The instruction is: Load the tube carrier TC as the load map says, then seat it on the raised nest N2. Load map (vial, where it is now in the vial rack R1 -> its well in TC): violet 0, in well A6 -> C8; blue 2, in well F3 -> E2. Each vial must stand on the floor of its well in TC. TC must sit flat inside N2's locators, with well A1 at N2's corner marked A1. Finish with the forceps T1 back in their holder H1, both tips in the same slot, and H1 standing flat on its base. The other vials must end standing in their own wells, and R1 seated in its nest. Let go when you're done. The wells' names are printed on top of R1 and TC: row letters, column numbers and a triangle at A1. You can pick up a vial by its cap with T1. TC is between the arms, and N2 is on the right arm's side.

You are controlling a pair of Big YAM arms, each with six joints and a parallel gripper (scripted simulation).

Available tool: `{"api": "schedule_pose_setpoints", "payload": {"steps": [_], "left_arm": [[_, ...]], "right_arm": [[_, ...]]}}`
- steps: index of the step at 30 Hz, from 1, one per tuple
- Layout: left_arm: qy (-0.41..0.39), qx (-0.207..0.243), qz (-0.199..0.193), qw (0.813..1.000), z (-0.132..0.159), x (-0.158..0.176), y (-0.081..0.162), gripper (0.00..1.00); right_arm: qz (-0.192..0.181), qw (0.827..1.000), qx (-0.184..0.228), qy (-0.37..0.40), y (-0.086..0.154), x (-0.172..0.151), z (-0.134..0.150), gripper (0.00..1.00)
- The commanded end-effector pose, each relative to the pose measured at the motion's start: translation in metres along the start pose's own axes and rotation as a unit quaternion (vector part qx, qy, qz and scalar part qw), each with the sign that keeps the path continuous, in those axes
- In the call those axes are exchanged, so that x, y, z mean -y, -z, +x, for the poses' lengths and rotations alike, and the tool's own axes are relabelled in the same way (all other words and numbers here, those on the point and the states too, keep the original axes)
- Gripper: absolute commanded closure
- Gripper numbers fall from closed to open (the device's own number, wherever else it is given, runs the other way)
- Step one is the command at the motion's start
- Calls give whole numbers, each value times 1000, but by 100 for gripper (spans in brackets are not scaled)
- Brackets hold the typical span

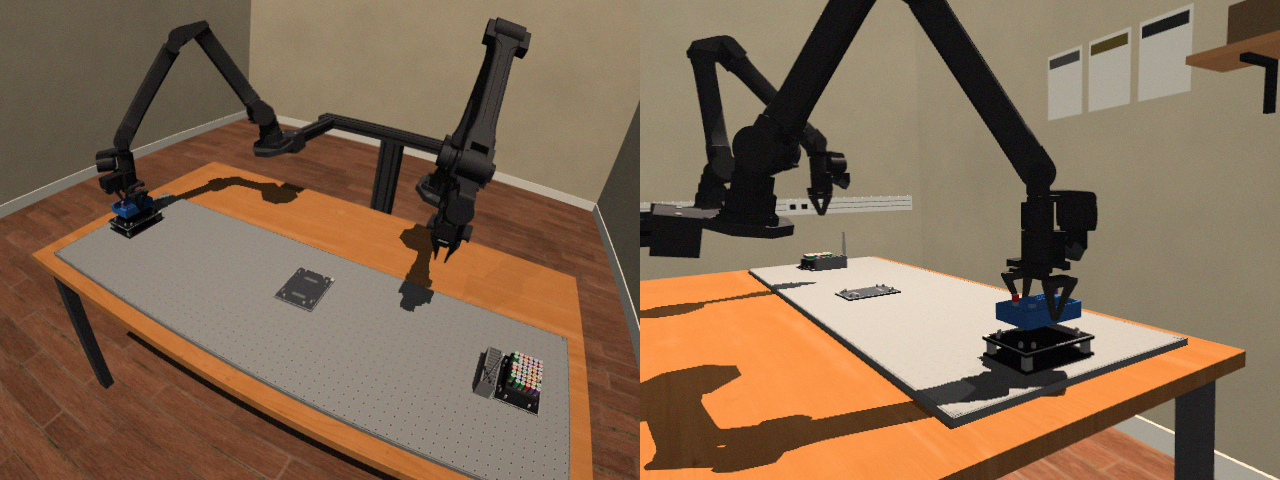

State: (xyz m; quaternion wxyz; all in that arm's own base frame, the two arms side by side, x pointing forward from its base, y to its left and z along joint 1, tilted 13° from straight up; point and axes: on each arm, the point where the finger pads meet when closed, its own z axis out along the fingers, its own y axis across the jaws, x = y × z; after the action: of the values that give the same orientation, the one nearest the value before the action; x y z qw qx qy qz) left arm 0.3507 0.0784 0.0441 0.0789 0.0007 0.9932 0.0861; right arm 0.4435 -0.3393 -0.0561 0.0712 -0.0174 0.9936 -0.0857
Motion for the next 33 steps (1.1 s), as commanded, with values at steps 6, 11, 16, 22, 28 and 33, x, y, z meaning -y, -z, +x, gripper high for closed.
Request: {"api": "schedule_pose_setpoints", "payload": {"steps": [6, 11, 16, 22, 28, 33], "left_arm": [[4, -9, 0, 1000, 3, 0, -1, 76], [4, -9, 0, 1000, 3, 0, -1, 76], [4, -9, 0, 1000, 3, 0, -1, 76], [4, -9, 0, 1000, 3, 0, -1, 76], [4, -9, 0, 1000, 3, 0, -1, 76], [4, -9, 0, 1000, 3, 0, -1, 76]], "right_arm": [[14, 1000, 20, -2, 16, 3, -14, 100], [11, 1000, 15, -2, 10, 0, -11, 100], [8, 1000, 12, -2, 6, -2, -8, 100], [5, 1000, 7, -2, 0, -4, -5, 100], [9, 1000, 13, -2, 2, 0, -11, 100], [7, 1000, 11, -2, -1, 0, -9, 100]]}}
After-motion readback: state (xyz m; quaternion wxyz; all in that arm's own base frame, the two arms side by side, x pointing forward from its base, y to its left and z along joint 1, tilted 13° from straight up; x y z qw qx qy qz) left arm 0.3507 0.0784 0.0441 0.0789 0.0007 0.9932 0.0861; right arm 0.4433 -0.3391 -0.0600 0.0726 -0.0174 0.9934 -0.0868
